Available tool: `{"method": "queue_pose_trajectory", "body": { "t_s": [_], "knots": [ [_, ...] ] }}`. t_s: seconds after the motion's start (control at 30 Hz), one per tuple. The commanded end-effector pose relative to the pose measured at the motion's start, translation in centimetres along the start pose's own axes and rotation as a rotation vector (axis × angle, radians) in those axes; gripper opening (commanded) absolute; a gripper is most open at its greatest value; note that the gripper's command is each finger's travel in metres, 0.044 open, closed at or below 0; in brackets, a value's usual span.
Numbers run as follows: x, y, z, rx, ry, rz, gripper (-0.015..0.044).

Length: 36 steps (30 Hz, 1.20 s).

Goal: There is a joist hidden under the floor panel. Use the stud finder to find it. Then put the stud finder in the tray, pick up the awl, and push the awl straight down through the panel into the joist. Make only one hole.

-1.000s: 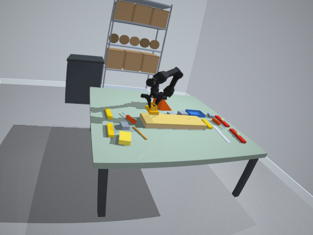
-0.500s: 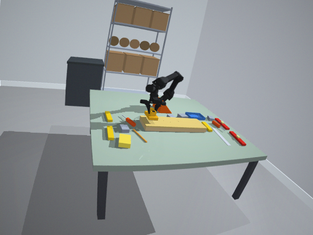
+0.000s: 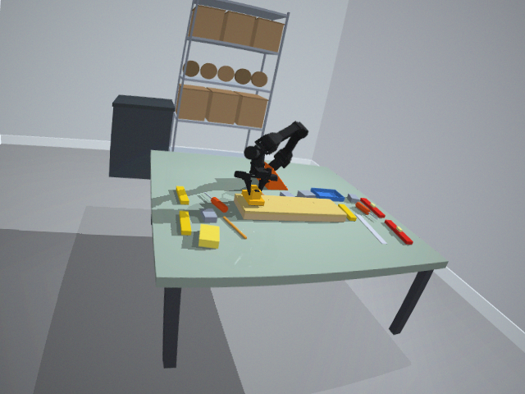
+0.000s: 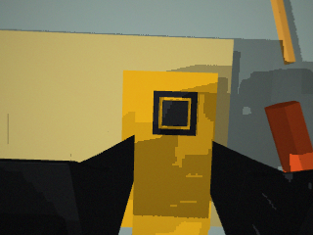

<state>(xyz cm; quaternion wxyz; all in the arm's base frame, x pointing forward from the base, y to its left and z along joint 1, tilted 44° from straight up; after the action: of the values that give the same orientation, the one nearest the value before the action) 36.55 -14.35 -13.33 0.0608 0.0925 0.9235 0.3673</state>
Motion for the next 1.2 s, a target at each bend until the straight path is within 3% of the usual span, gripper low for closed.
{"method": "queue_pose_trajectory", "body": {
  "t_s": [0.0, 1.17],
  "knots": [
    [0.3, 0.0, 0.6, -0.005, -0.001, 0.007, 0.0],
    [1.4, 5.6, 0.9, -0.009, 0.001, 0.009, 0.0]
  ]
}}
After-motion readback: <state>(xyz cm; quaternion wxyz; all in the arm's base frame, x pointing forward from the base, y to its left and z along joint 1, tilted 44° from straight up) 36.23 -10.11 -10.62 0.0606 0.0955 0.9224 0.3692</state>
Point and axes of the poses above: the point midway between the two fingers, 35 mm back from their tips, its own z axis out along the fingers, its own y axis across the jaws, x = y × z, the point moved 1 cm from there along -z, back along the fingers, and after that the axes turned 10 degrees about z, right-handed, at the moved point
